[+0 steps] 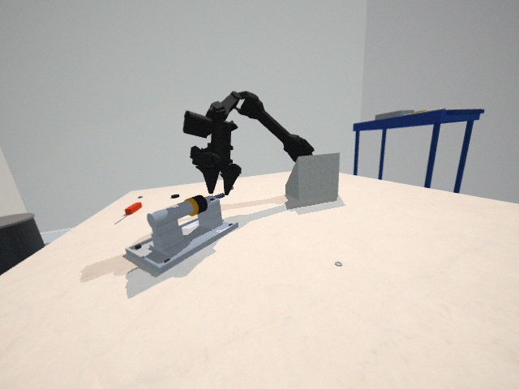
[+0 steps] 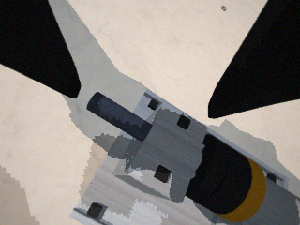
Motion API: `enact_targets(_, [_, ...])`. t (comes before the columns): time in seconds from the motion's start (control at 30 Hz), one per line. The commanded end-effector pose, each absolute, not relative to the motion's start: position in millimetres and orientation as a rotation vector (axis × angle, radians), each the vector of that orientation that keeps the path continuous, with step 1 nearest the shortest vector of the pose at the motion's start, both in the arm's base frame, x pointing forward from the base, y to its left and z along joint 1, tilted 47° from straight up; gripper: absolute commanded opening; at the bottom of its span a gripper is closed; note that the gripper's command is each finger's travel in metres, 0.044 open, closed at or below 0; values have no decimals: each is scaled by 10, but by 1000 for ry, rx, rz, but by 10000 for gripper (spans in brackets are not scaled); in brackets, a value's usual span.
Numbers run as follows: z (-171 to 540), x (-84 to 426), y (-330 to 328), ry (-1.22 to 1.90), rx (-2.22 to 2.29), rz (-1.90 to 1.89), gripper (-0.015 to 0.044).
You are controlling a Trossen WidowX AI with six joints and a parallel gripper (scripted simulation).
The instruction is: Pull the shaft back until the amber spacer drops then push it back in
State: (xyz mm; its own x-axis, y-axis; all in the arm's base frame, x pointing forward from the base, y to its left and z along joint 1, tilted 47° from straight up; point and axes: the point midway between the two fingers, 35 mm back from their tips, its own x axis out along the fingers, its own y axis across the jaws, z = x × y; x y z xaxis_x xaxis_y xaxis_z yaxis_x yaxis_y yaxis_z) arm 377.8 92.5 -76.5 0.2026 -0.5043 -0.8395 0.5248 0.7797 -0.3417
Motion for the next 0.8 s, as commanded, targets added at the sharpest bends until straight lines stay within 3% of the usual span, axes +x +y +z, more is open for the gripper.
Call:
enact_targets(0.0, [-716,3695,873,856,725,-918,440])
enact_targets(0.33, [-517,3465,641,358,1836,-1092,440])
enact_targets(0.77, [-512,3460,637,350,1855,-1093,440])
